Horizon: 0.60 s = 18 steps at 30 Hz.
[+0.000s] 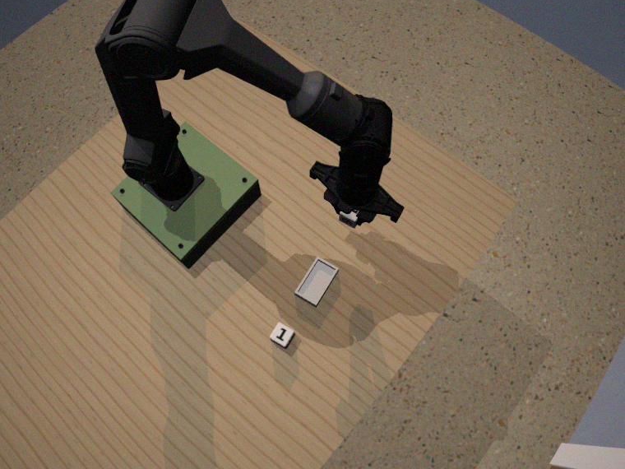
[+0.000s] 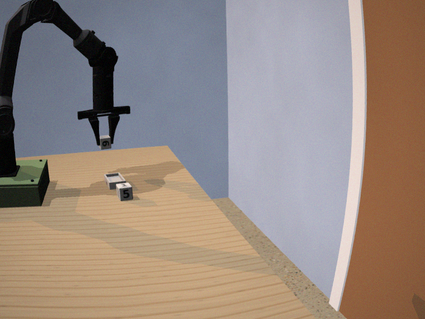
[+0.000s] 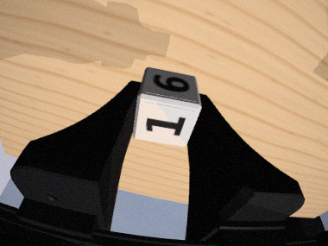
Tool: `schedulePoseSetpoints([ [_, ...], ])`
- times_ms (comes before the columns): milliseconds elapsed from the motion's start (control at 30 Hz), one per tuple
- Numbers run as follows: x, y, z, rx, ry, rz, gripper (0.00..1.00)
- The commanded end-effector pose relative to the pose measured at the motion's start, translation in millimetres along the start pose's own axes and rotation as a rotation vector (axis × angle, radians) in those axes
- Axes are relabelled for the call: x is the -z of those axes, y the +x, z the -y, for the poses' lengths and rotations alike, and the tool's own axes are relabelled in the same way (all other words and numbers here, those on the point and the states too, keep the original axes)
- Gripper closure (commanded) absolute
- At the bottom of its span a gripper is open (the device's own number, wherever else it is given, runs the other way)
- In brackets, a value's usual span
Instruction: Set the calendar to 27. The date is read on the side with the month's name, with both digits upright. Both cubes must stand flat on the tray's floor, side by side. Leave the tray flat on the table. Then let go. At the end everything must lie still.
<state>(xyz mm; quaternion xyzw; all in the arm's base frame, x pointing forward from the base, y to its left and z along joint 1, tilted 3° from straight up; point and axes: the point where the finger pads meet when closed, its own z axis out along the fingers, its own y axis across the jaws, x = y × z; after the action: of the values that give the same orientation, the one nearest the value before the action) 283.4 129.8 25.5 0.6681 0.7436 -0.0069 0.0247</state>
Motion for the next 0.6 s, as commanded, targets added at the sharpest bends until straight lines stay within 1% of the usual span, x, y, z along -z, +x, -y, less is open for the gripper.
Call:
schedulePoseSetpoints([
  [0,-10.0,-0.3,-0.2,-0.001,0.001,0.001,0.65],
  [200,-38.8,-0.3,-0.1,-0.001,0.001,0.002,0.65],
  [333,-53.4,-0.2,0.0,-0.001,0.001,0.001,0.65],
  [433,-60.1,-0.1,0.0,-0.001,0.001,0.001,0.65],
  [567,-62.2,0.2,-0.5,-0.001,0.000,0.000,0.65],
])
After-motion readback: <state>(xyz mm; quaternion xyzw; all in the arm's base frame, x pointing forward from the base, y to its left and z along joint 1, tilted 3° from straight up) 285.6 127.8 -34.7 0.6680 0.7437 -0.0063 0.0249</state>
